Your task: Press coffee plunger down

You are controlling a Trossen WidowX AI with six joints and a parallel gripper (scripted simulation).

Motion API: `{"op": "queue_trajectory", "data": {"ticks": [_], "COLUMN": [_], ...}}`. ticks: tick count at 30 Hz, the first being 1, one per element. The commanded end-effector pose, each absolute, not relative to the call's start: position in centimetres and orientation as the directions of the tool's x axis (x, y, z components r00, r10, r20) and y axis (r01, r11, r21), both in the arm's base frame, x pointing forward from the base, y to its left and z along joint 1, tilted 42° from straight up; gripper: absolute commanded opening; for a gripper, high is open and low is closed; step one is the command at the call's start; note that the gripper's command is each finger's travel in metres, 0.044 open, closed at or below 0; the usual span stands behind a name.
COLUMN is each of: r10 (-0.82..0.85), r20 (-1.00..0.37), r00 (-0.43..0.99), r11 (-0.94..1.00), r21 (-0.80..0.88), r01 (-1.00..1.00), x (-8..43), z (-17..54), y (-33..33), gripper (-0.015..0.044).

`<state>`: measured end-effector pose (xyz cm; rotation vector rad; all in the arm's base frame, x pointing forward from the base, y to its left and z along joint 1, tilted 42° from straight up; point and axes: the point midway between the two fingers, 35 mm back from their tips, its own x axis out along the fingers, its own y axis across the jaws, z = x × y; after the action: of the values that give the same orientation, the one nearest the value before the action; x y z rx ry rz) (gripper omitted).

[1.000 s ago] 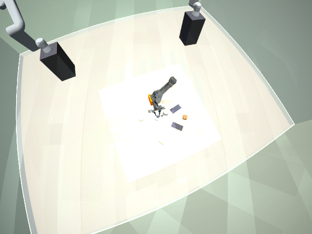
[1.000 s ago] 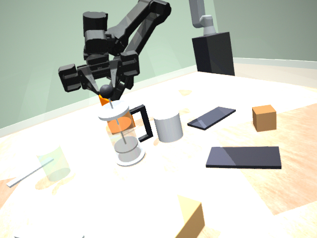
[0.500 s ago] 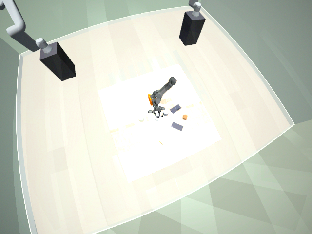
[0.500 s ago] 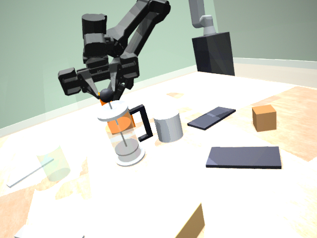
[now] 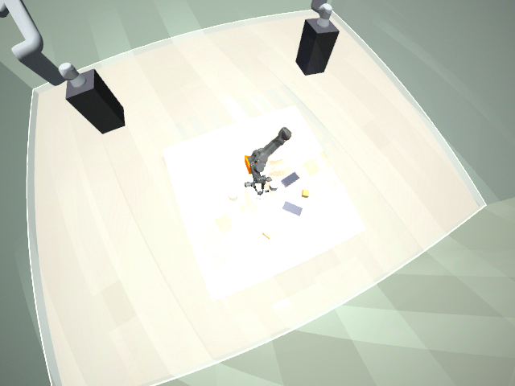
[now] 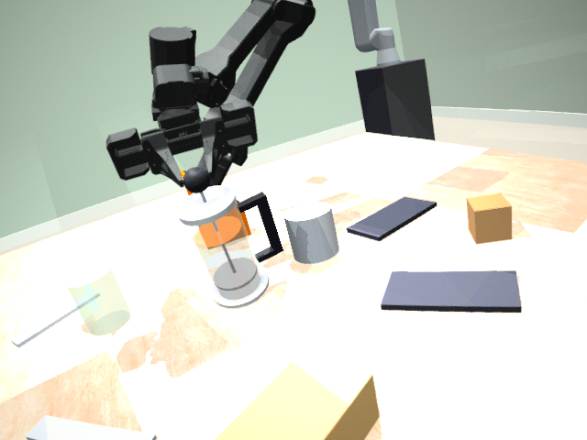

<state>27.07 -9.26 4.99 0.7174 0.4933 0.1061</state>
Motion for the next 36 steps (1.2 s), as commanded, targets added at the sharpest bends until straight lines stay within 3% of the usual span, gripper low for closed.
{"op": "queue_trajectory", "data": {"ticks": [1, 17, 29, 36], "r10": [0.273, 0.261, 0.261, 0.201], "r20": [-0.403, -0.396, -0.396, -0.390], "r00": [0.874, 0.880, 0.880, 0.899], "r11": [0.743, 0.751, 0.751, 0.781], "r21": [0.665, 0.656, 0.656, 0.617], "r01": [0.074, 0.072, 0.072, 0.093], "x": [27.0, 27.1, 27.1, 27.4], "z": [4.6, 4.9, 4.9, 6.0], "y": [-9.0, -9.3, -9.3, -11.0], "gripper": [0.0123, 0.0123, 0.0438, 0.0440]}}
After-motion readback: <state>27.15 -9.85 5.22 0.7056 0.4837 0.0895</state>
